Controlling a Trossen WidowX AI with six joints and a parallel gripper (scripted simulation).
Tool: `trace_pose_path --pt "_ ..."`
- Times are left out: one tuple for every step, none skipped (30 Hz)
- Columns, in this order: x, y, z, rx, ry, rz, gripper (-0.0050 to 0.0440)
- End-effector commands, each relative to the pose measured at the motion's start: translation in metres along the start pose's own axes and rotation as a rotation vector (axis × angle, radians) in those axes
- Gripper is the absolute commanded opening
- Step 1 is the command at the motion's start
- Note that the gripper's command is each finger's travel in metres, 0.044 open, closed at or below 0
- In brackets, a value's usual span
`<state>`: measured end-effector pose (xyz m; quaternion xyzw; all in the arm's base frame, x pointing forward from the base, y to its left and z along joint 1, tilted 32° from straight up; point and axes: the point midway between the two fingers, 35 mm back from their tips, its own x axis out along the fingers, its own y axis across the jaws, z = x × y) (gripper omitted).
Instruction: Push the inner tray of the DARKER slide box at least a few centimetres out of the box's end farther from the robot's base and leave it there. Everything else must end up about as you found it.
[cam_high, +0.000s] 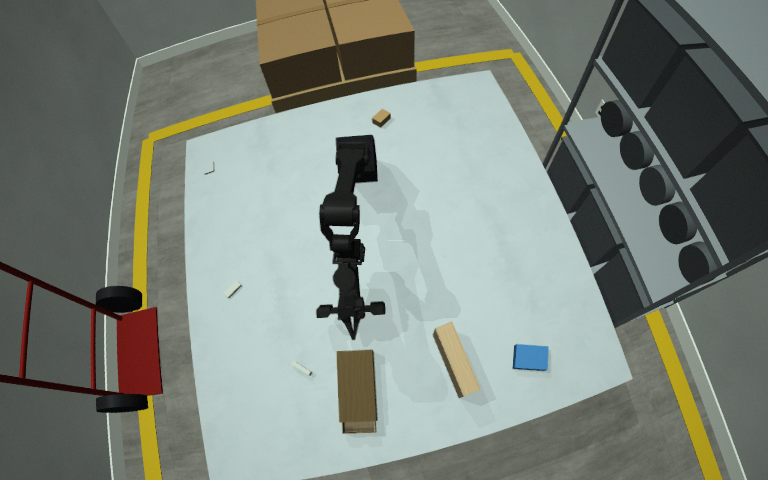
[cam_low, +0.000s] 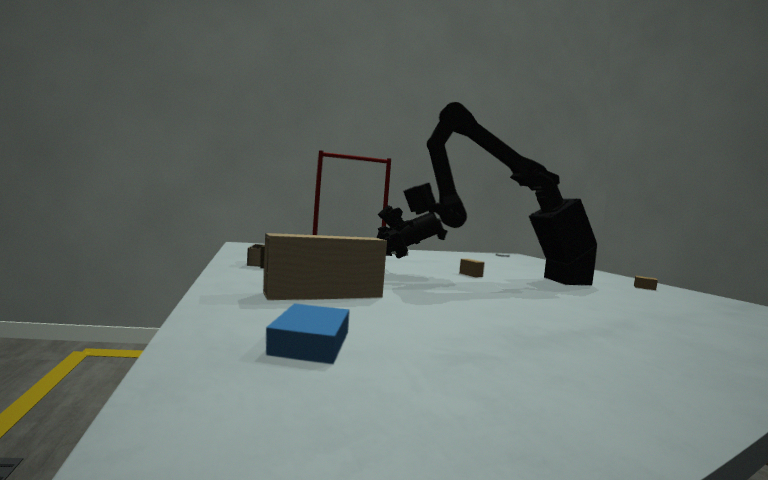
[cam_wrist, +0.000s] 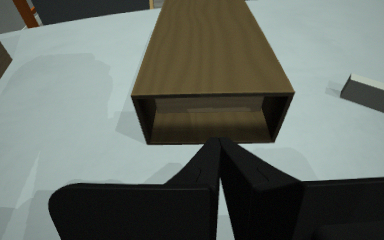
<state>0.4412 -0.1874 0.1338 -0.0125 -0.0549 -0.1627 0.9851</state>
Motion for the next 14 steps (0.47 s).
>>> trace_pose_path --pt "-0.0207 0.0001 0.0176 -0.005 0.041 0.003 -0.0050" --pt "-0.0234 0.0002 0.0179 -0.005 0.048 0.003 -0.0050" --pt "-0.0243 0.0003 0.0179 -0.005 0.051 0.003 -0.0050" --pt "-0.0243 0.0004 0.0179 -0.004 0.051 0.003 -0.0050" --pt "-0.0242 0.0008 0.0179 -0.003 0.051 0.004 -0.0050" --pt "-0.0242 0.0011 0.0179 -0.003 0.051 0.004 -0.0050" --pt "-0.0242 0.0012 0.0179 -0.002 0.051 0.005 -0.0050" --pt "-0.0242 0.0011 0.0179 -0.002 0.051 0.004 -0.0050" --pt "-0.0242 0.0011 0.0179 -0.002 0.051 0.004 -0.0050" --pt "-0.0242 0.0011 0.0179 -0.002 0.051 0.004 -0.0050" --pt "-0.0242 0.0011 0.0179 -0.002 0.051 0.004 -0.0050" --pt "-0.0228 0.0010 0.0143 0.001 0.056 0.002 -0.0050" --pt "-0.0228 0.0010 0.0143 0.001 0.056 0.002 -0.0050" --pt "-0.0228 0.0010 0.0143 0.001 0.056 0.002 -0.0050"
